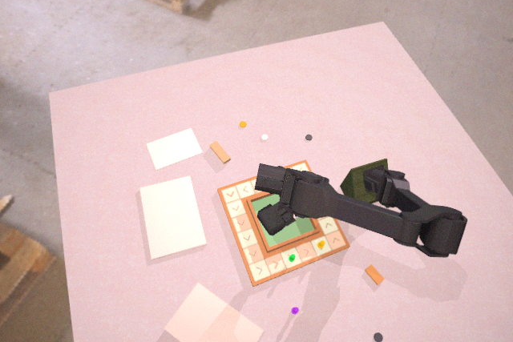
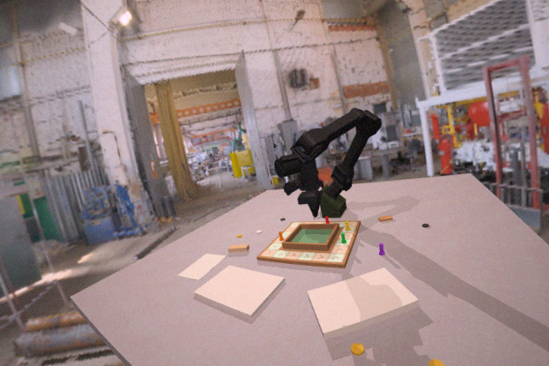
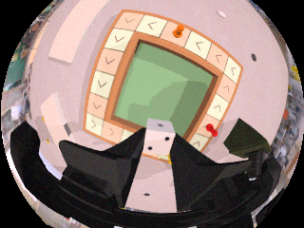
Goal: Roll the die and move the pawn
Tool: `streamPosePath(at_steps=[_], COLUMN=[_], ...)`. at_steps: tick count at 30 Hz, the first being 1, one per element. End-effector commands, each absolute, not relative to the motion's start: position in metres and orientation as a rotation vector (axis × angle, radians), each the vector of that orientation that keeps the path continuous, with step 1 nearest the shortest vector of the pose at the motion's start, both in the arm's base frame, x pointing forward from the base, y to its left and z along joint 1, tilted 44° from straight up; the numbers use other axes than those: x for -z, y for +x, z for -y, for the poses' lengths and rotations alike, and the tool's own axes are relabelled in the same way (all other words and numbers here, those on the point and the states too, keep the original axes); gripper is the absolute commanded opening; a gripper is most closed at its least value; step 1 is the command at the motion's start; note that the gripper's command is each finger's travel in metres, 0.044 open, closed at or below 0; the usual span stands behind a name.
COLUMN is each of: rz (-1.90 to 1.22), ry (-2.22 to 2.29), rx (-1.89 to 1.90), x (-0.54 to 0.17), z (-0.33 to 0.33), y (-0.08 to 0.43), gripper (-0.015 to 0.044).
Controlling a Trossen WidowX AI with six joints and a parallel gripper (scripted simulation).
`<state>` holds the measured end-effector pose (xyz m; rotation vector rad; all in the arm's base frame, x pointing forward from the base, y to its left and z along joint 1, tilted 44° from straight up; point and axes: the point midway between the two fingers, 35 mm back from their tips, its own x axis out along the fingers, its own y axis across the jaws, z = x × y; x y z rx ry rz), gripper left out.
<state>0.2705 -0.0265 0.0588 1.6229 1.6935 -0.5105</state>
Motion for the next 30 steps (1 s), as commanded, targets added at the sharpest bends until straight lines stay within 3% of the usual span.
streamPosePath(at_steps=[1, 12, 30], rz=[-1.694, -1.688, -1.404], ry=[1.732, 1.786, 1.331], rx=[0.661, 0.748, 1.162], x=[-0.042, -0.033, -0.020], z=[0.036, 0.040, 0.033], y=[0.271, 0.271, 0.261], gripper=[0.0000, 0.0000, 0.0000])
